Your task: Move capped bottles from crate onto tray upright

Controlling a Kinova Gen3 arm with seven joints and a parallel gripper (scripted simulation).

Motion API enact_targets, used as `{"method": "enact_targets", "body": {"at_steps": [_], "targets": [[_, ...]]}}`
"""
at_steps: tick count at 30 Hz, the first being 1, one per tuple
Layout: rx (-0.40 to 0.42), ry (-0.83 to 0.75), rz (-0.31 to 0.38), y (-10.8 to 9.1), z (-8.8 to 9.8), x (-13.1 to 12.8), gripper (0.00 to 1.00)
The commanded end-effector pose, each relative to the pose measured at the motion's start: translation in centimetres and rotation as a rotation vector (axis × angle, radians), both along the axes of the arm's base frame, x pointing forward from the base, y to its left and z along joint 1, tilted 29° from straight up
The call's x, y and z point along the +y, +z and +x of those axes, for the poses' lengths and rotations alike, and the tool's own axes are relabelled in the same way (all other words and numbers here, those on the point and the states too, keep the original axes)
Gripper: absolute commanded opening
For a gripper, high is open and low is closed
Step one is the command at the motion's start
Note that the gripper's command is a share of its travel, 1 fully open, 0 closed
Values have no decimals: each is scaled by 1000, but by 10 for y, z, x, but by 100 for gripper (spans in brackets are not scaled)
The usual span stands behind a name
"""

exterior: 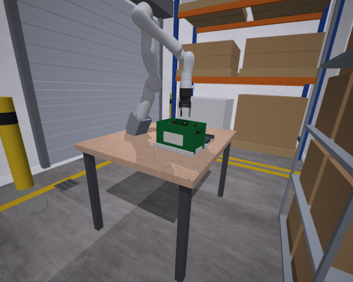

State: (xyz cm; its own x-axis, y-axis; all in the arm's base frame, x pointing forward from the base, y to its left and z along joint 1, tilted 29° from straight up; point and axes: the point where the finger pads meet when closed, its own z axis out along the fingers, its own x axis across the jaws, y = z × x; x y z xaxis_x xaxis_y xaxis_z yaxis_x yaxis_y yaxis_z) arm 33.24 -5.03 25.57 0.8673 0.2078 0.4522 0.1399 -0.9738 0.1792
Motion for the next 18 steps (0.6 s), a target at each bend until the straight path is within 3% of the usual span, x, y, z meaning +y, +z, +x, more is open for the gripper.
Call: {"method": "enact_targets", "body": {"at_steps": [1, 18], "targets": [[3, 30, -13, 0, 1, 3, 100], [22, 189, -105, 0, 0, 3, 100]]}}
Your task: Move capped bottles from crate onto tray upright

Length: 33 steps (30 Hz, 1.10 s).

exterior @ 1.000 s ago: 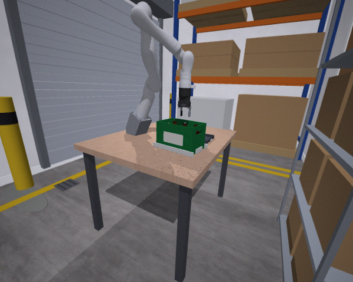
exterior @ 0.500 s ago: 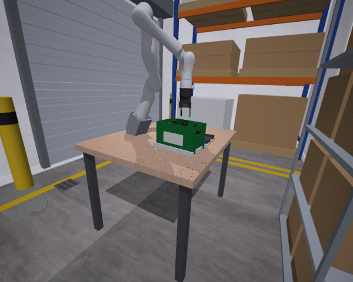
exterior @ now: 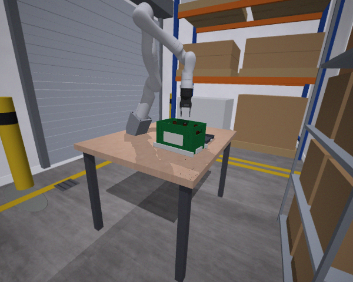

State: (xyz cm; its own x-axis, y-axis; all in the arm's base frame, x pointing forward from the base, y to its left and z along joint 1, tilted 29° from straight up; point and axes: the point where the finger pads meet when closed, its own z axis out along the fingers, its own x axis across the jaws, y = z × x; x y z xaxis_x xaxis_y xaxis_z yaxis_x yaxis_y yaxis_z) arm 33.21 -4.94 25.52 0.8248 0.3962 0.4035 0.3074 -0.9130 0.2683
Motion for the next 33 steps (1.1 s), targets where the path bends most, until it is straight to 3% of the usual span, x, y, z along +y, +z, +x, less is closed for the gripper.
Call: {"method": "enact_targets", "body": {"at_steps": [1, 17, 33], "targets": [[1, 18, -5, 1, 1, 2, 100], [21, 179, -96, 1, 1, 2, 100], [26, 224, -120, 1, 1, 2, 100]]}}
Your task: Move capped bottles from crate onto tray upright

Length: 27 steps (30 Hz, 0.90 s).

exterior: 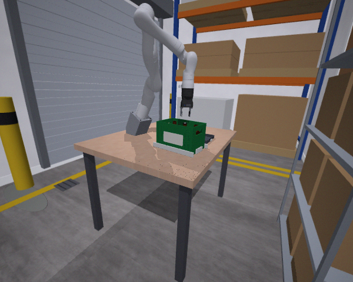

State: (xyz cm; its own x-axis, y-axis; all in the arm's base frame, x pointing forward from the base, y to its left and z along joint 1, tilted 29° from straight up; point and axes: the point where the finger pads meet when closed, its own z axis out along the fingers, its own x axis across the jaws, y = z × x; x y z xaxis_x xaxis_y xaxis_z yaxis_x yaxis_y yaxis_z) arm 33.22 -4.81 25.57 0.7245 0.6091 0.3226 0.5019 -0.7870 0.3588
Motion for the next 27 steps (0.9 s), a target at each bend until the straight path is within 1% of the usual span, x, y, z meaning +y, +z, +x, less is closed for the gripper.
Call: {"method": "enact_targets", "body": {"at_steps": [1, 3, 18, 27], "targets": [[0, 9, -3, 0, 0, 1, 100], [0, 9, -3, 0, 0, 1, 100], [0, 9, -3, -24, 13, -4, 100], [0, 9, -3, -25, 13, -3, 100]]}}
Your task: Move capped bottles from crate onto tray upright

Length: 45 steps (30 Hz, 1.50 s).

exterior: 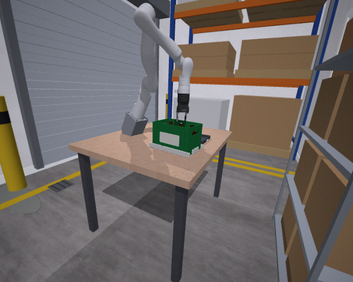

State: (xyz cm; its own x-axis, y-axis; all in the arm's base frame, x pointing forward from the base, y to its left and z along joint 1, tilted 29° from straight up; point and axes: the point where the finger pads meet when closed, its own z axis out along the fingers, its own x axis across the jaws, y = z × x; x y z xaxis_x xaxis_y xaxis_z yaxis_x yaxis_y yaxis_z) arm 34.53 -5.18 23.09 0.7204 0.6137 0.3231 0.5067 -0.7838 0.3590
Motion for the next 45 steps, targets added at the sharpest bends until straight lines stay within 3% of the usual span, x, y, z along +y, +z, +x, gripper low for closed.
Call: {"method": "enact_targets", "body": {"at_steps": [1, 10, 45], "targets": [[1, 3, -3, 0, 0, 1, 100], [1, 3, -3, 0, 0, 1, 100], [-1, -6, 2, -34, 19, -6, 100]]}}
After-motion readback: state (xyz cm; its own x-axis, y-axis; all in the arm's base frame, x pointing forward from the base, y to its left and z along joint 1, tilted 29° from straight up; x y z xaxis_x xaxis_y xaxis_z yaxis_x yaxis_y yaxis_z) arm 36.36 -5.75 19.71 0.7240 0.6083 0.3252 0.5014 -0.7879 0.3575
